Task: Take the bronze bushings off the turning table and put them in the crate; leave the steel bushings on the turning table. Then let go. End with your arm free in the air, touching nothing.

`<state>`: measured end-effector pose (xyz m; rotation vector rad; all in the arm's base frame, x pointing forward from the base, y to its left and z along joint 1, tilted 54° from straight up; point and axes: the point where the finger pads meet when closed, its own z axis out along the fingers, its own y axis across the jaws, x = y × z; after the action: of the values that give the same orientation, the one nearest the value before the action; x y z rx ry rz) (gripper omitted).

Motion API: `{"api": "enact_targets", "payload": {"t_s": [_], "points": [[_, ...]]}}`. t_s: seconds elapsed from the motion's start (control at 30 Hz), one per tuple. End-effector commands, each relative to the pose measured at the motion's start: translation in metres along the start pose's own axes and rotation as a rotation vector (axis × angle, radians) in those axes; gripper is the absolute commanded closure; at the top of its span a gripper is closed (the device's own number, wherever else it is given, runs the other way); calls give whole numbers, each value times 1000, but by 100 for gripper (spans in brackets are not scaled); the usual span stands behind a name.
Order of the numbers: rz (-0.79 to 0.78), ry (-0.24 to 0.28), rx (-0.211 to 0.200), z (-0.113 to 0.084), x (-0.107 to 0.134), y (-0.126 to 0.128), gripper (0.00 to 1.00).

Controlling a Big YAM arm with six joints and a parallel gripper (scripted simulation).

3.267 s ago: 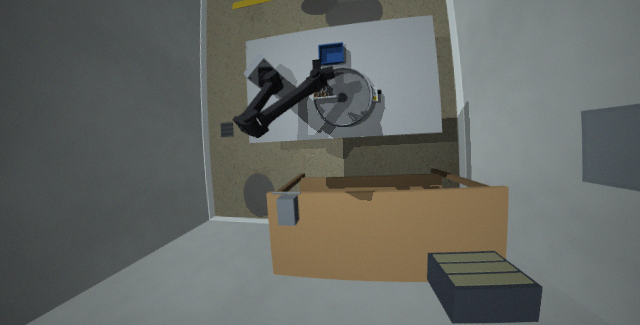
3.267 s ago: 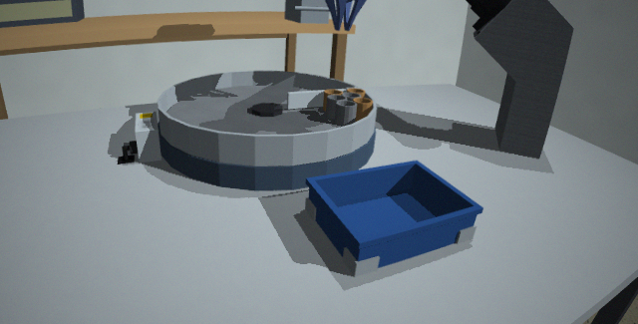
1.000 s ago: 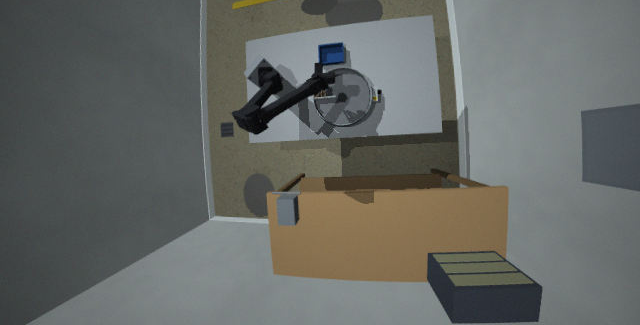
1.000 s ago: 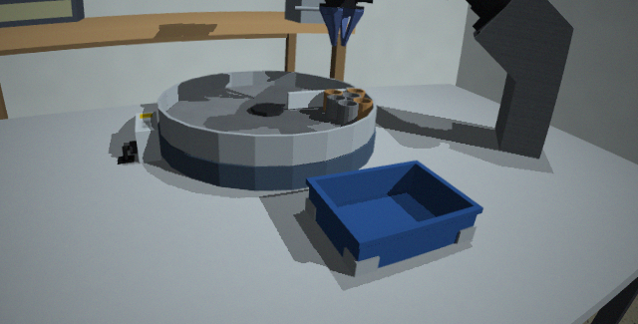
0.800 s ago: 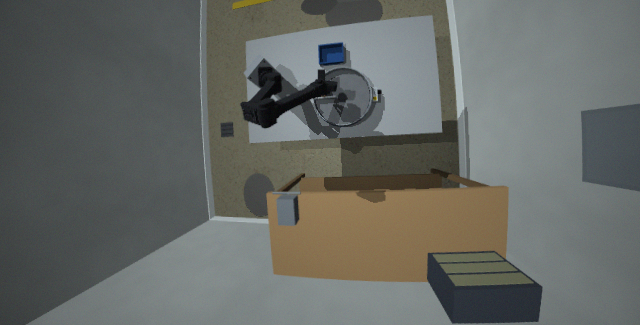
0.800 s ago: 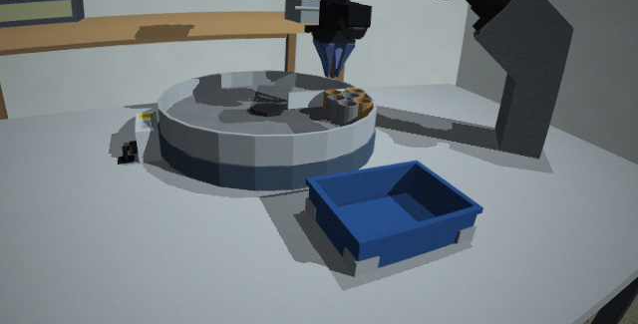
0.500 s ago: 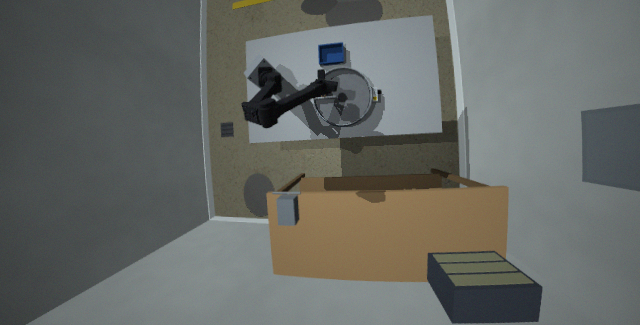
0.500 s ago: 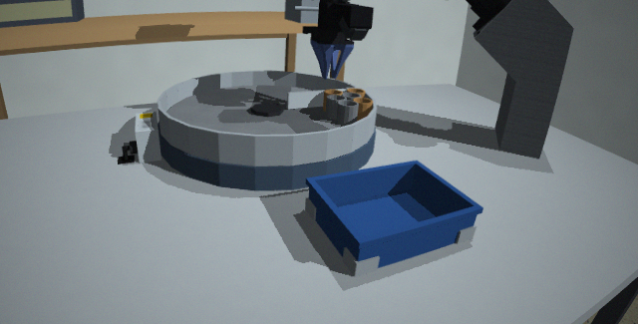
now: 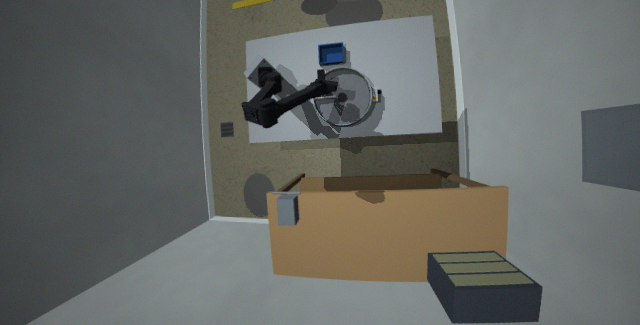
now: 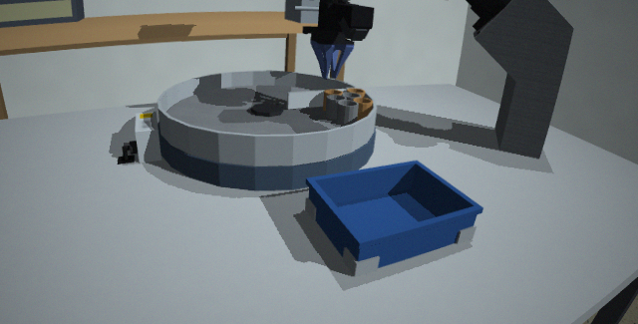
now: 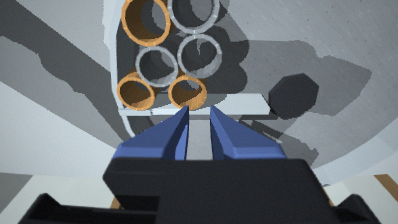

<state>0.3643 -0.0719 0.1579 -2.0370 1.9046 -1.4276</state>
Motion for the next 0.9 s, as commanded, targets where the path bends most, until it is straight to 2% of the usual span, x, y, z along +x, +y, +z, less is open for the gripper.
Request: {"api": "enact_targets", "payload": {"t_s": [0.0, 0.4, 0.6, 0.7, 0.73, 0.77, 0.87], "points": [[0, 1, 20, -2, 3, -9, 81], [1, 2, 19, 0, 3, -9, 81], [-8, 0, -2, 24, 0, 1, 81], [-9, 0, -3, 28, 0, 1, 81], [-17, -8, 8, 26, -4, -2, 81], [-3, -6, 41, 17, 0, -12, 81], [7, 3, 44, 17, 5, -16, 81]]}}
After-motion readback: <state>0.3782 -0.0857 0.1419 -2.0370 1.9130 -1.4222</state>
